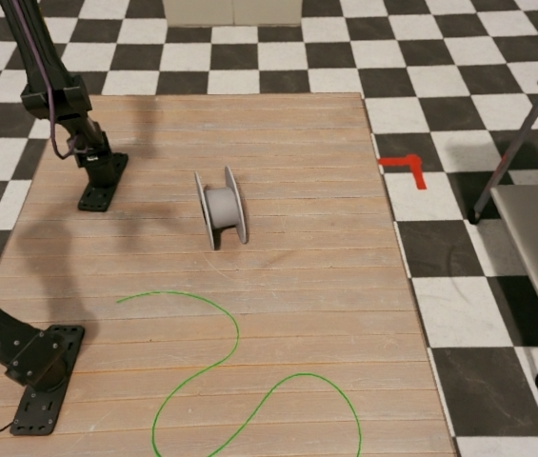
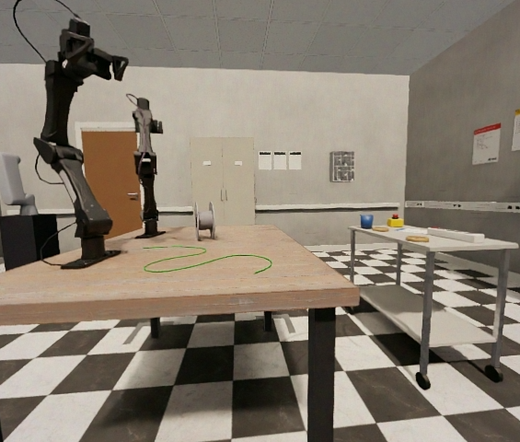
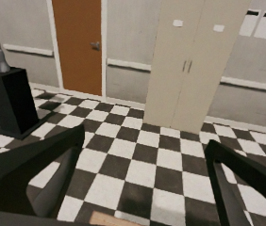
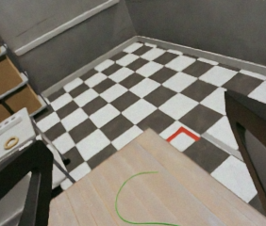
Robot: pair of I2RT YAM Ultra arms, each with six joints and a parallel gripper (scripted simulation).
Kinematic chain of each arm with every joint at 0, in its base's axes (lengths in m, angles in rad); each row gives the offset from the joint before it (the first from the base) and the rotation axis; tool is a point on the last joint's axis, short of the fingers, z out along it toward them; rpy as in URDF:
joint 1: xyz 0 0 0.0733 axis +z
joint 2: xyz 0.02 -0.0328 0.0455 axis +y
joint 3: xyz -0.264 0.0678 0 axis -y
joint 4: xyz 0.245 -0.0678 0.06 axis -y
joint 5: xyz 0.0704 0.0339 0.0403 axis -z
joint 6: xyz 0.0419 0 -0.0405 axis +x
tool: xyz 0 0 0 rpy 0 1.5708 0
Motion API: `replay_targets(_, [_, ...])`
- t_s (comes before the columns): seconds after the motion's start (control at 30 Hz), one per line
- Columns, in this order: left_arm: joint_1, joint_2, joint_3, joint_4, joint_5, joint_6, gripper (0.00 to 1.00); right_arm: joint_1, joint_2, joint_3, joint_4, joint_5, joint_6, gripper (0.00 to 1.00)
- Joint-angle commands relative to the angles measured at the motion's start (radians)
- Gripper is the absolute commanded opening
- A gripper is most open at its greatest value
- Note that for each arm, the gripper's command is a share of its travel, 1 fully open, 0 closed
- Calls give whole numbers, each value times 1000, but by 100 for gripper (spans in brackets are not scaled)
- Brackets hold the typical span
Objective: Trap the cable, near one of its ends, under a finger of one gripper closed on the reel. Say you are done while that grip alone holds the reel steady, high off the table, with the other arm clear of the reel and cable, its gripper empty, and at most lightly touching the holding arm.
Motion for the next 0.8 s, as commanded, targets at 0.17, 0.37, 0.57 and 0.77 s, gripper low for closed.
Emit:
replay_targets(0.17, [-85,15,28,-15,-87,-13,100,45,5,21,26,-46,-12,100])
replay_targets(0.37, [-162,16,29,-16,-106,-12,100,197,4,21,25,-53,-11,100])
replay_targets(0.57, [-236,15,29,-16,-116,-12,100,375,4,21,25,-60,-11,100])
replay_targets(0.77, [-275,16,29,-16,-127,-12,100,454,6,21,26,-64,-11,100])
